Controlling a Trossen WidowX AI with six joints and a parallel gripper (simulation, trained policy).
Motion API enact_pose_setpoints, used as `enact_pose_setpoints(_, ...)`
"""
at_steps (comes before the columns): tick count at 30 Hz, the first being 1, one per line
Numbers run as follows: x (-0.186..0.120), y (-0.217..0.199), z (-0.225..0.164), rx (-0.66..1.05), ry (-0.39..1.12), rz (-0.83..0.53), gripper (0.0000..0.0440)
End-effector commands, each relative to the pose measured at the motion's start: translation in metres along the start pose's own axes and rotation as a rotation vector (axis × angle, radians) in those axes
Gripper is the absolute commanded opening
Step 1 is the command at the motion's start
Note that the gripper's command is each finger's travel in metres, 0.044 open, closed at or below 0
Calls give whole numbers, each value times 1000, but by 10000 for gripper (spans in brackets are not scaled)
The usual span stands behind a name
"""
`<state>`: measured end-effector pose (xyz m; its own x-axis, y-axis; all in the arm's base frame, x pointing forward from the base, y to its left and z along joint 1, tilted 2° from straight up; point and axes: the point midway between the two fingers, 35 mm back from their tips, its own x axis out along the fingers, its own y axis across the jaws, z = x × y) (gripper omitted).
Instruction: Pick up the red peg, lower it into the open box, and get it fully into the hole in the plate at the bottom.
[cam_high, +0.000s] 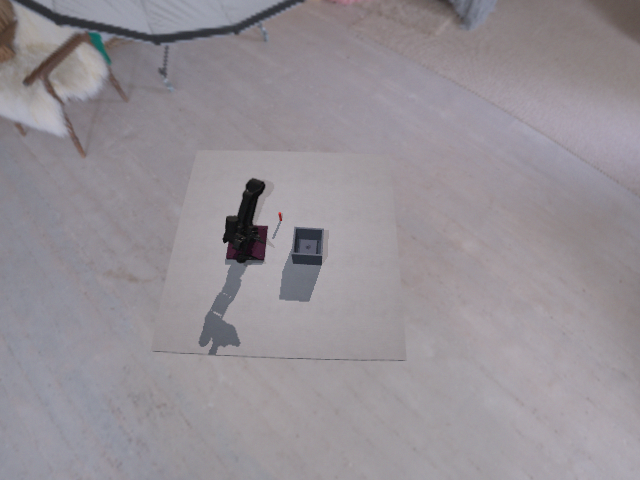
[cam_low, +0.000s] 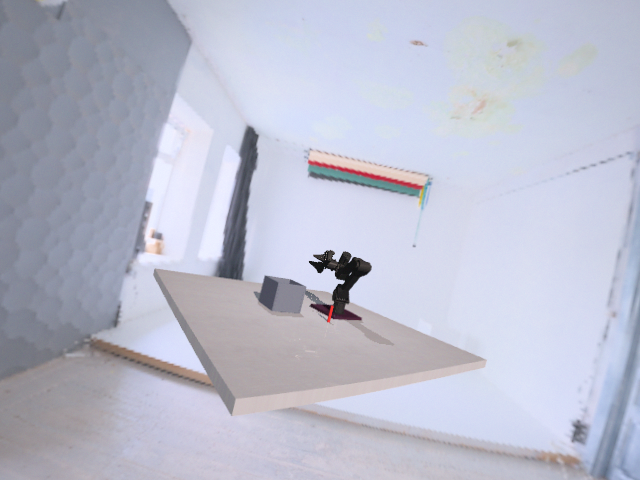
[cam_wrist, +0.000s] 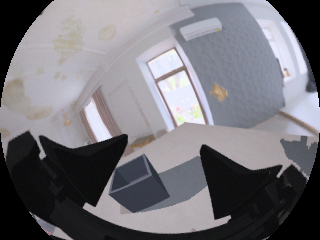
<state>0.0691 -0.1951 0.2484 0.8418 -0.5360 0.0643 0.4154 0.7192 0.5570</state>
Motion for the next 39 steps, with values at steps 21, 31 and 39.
enact_pose_setpoints(21, 77, 67, 44, 192, 107, 280, 440)
enact_pose_setpoints(31, 113, 134, 53, 334, 241, 431, 440)
enact_pose_setpoints(39, 130, 190, 47, 470, 377, 515, 440)
